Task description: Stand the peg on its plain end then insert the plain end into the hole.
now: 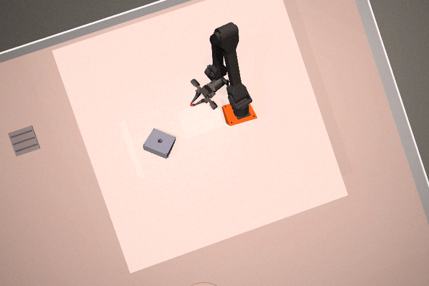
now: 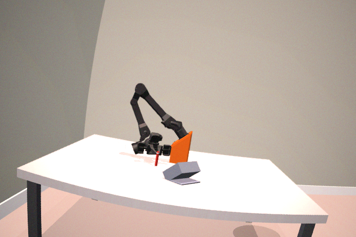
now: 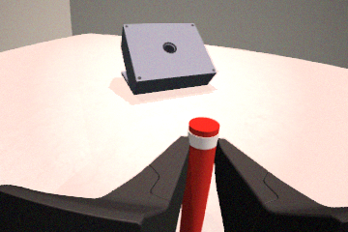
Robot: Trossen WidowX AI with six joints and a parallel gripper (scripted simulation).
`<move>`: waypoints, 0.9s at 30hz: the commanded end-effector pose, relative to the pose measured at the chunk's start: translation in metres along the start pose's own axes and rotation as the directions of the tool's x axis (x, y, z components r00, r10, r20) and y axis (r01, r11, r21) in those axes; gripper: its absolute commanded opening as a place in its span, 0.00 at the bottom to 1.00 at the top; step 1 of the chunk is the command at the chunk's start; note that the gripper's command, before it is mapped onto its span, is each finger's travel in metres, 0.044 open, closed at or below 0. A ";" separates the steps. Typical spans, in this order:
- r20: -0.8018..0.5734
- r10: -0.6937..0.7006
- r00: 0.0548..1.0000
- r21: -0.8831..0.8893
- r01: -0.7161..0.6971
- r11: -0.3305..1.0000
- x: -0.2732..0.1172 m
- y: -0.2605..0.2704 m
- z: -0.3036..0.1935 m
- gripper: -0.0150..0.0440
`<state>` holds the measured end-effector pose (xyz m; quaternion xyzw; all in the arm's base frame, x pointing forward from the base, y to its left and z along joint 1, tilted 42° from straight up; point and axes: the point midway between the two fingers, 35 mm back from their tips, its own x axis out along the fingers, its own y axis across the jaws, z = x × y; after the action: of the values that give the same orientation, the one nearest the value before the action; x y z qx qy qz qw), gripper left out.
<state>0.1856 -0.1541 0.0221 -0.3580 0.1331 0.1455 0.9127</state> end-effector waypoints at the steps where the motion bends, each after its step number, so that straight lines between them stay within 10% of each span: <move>1: -0.001 0.000 1.000 0.000 0.000 1.000 -0.001 0.000 -0.002 0.34; 27: 0.013 -0.003 1.000 -0.002 0.003 1.000 -0.002 0.001 -0.001 0.47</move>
<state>0.1831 -0.1540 0.0215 -0.3580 0.1263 0.1464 0.9135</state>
